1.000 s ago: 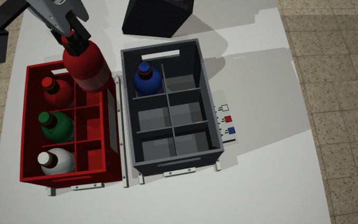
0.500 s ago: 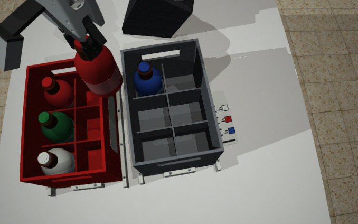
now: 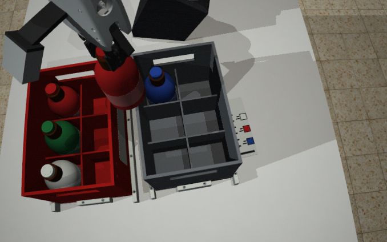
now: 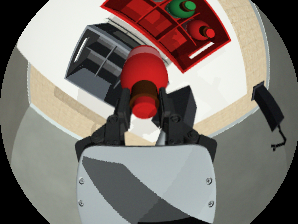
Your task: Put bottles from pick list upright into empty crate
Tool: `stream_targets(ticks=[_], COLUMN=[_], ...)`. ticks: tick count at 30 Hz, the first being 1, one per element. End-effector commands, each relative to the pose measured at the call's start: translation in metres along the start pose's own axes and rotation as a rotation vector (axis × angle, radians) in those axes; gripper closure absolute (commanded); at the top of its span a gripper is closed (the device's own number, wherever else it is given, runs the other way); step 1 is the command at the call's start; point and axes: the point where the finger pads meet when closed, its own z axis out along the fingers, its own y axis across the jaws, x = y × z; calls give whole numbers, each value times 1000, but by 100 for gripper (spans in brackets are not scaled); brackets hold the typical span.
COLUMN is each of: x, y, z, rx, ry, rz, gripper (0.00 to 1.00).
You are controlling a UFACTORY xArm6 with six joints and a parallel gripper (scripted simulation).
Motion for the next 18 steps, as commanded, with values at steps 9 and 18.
stream_targets(ticks=[9,18], x=[-4,-8], y=[-20,-34], z=[-2,-2], rx=[-1,0], ry=[4,4], rz=[0,0], gripper=[100,100])
